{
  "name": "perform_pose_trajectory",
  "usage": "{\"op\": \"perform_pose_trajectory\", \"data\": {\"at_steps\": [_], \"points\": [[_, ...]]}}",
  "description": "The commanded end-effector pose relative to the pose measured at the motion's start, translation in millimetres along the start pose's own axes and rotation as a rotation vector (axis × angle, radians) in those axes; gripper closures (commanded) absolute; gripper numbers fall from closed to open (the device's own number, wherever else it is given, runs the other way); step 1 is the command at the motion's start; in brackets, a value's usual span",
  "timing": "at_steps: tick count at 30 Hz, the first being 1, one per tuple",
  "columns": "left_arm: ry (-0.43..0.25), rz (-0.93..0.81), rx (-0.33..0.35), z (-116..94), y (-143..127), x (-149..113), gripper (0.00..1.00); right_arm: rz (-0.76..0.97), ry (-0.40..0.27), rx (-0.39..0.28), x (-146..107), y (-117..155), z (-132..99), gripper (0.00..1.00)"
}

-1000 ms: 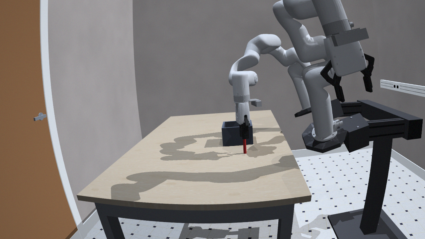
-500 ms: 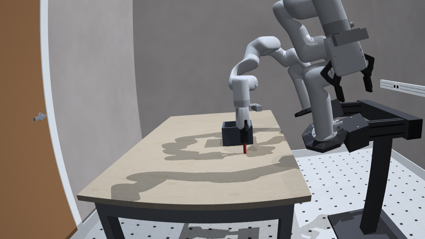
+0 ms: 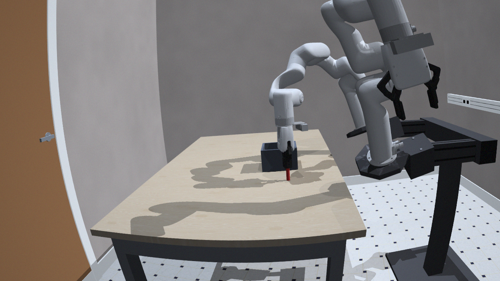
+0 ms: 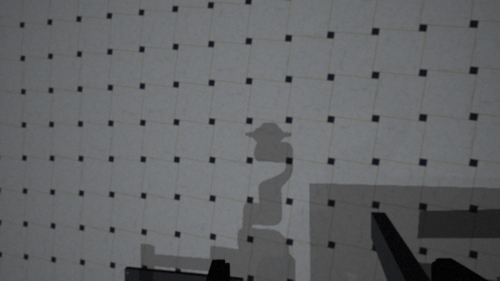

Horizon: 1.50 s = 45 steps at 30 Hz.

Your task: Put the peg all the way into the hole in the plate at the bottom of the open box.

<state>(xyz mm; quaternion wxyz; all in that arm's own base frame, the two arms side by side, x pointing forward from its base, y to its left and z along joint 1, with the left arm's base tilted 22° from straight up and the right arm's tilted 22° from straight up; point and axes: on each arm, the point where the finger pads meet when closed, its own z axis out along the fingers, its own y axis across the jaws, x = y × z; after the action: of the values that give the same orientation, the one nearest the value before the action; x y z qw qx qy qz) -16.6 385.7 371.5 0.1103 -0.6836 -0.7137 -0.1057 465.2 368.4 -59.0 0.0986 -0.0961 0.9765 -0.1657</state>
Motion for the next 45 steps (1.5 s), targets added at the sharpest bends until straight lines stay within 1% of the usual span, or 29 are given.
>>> {"op": "perform_pose_trajectory", "data": {"at_steps": [1,4,8,10,18,23,25,35,38,42,44,45], "points": [[0.002,0.000,0.000,-0.7,-0.1,0.4,0.00,0.000,-0.002,-0.002,-0.9,0.5,-3.4,1.00],[0.002,0.000,0.000,-0.7,-0.1,0.4,0.00,0.000,-0.002,-0.002,-0.9,0.5,-11.1,1.00],[0.002,0.000,0.000,-0.7,-0.1,0.4,0.00,0.000,-0.002,-0.002,-0.8,0.5,-31.9,1.00],[0.002,0.000,0.000,-0.7,-0.1,0.4,0.00,0.000,-0.002,-0.002,-0.8,0.5,-31.9,1.00],[0.002,0.000,0.000,-0.7,-0.1,0.4,0.00,0.000,-0.002,-0.002,-0.7,0.4,-90.2,1.00],[0.002,0.000,0.000,-0.7,-0.1,0.4,0.00,0.000,-0.002,-0.002,-0.7,0.4,-113.0,1.00],[0.002,0.000,0.000,-0.7,-0.1,0.4,0.00,0.000,-0.002,-0.002,-0.7,0.4,-117.2,1.00],[0.002,0.000,0.000,-0.7,-0.1,0.4,0.00,0.000,-0.002,-0.002,-1.4,-2.7,-119.5,1.00],[0.002,0.000,0.000,-0.7,-0.1,0.4,0.00,0.001,-0.002,-0.002,-3.7,-14.1,-120.1,1.00],[0.002,0.000,0.000,-0.7,-0.1,0.4,0.00,0.001,-0.002,-0.003,-8.2,-45.1,-121.5,1.00],[0.002,0.000,0.000,-0.7,-0.1,0.4,0.00,0.001,-0.002,-0.003,-8.2,-45.1,-121.5,1.00],[0.002,0.000,0.000,-0.7,-0.1,0.4,0.00,0.001,-0.002,-0.003,-9.2,-55.4,-121.8,1.00]]}}
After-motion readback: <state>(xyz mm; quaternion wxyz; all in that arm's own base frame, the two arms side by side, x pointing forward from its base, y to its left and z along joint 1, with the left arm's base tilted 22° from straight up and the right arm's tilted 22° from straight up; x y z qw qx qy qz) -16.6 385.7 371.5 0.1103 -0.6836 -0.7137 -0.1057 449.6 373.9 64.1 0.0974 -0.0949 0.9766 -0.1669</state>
